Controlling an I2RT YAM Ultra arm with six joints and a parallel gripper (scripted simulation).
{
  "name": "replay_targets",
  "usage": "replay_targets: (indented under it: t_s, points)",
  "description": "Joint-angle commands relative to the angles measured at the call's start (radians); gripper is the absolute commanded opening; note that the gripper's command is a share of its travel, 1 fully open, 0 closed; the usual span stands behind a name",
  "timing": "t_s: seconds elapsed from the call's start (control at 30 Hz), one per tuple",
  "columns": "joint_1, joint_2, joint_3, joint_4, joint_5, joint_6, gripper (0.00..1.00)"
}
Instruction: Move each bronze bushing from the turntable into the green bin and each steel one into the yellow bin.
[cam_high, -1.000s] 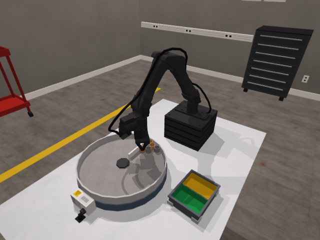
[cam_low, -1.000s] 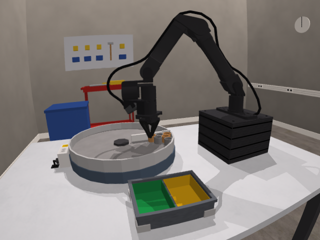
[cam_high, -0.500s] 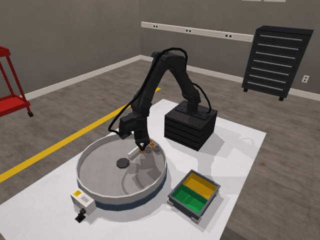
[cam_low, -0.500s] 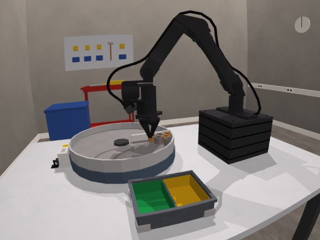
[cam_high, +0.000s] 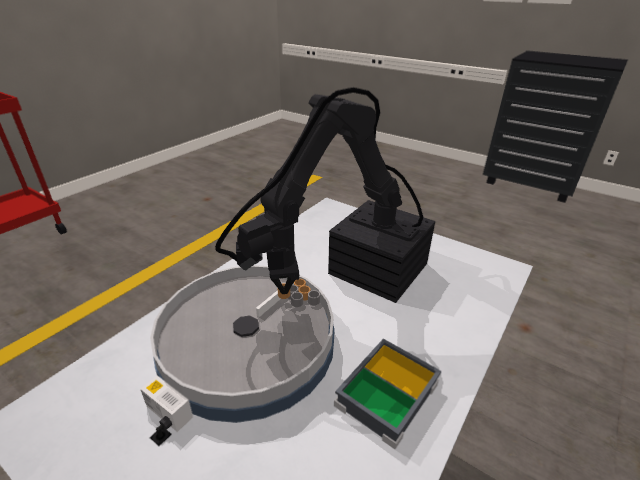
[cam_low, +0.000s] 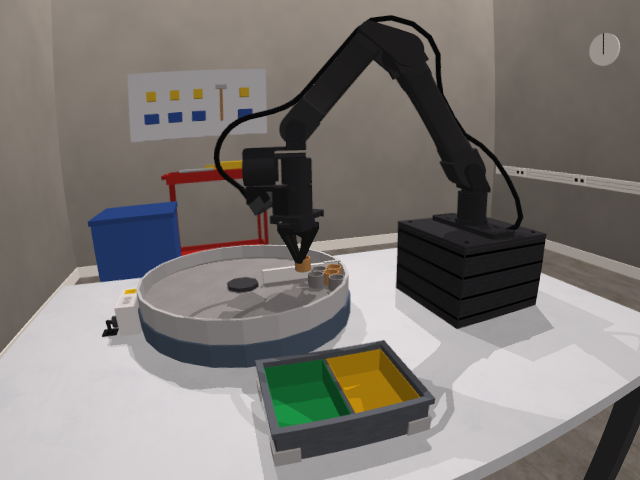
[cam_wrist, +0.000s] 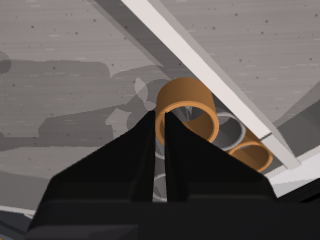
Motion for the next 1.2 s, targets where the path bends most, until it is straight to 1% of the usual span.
replay_targets:
  t_s: [0.0, 0.03, 0.17, 0.27, 1.17]
  points:
    - [0.002, -0.059, 0.044, -0.065, 0.013, 0.005, 0.0]
    - [0.002, -0.059, 0.044, -0.065, 0.013, 0.005, 0.0]
    - [0.001, -0.087, 0.07, -0.119, 0.013, 0.004, 0.0]
    - [0.001, -0.094, 0.078, -0.135, 0.013, 0.004, 0.0]
    - [0.001, -0.095, 0.08, -0.133, 0.013, 0.004, 0.0]
